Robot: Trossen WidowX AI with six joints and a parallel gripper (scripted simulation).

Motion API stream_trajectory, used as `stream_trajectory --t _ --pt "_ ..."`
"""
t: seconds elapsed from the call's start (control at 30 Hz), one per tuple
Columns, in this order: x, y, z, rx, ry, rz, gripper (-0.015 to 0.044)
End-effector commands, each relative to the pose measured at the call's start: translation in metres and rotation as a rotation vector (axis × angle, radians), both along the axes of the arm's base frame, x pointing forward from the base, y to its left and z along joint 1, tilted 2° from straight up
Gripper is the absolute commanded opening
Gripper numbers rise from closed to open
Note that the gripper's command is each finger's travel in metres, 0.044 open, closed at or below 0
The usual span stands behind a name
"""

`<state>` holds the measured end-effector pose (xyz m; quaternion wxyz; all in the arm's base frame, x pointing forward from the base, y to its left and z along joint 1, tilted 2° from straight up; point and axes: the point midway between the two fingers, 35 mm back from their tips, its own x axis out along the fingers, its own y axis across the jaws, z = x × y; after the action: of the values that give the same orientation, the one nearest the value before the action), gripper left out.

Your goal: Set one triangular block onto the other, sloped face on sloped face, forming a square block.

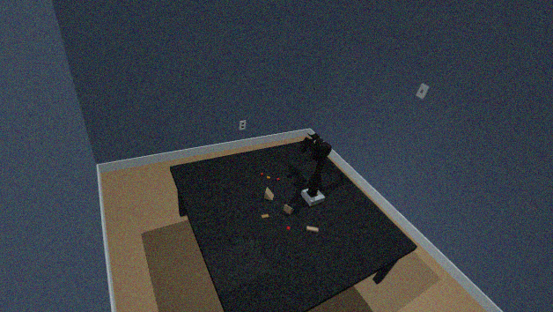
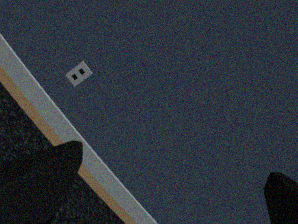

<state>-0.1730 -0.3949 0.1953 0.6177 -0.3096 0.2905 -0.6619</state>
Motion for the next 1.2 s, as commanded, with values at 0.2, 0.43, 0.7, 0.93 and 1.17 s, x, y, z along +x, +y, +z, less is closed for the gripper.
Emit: stream_trajectory --t 0.2,0.43,0.7,0.93,1.17 --pt "0.091 -0.034 -0.021 0.152 -0.137 0.183 0.0440" --pt "0.217 -0.036 -0.044 0.373 -0.225 0.397 0.0440" --pt "0.344 0.013 -0.065 0.613 -0.199 0.630 0.0440" --pt "0.403 0.062 -0.079 0.768 -0.153 0.759 0.0440" --pt "0.465 0.159 -0.099 1.046 -0.038 0.866 0.0440"
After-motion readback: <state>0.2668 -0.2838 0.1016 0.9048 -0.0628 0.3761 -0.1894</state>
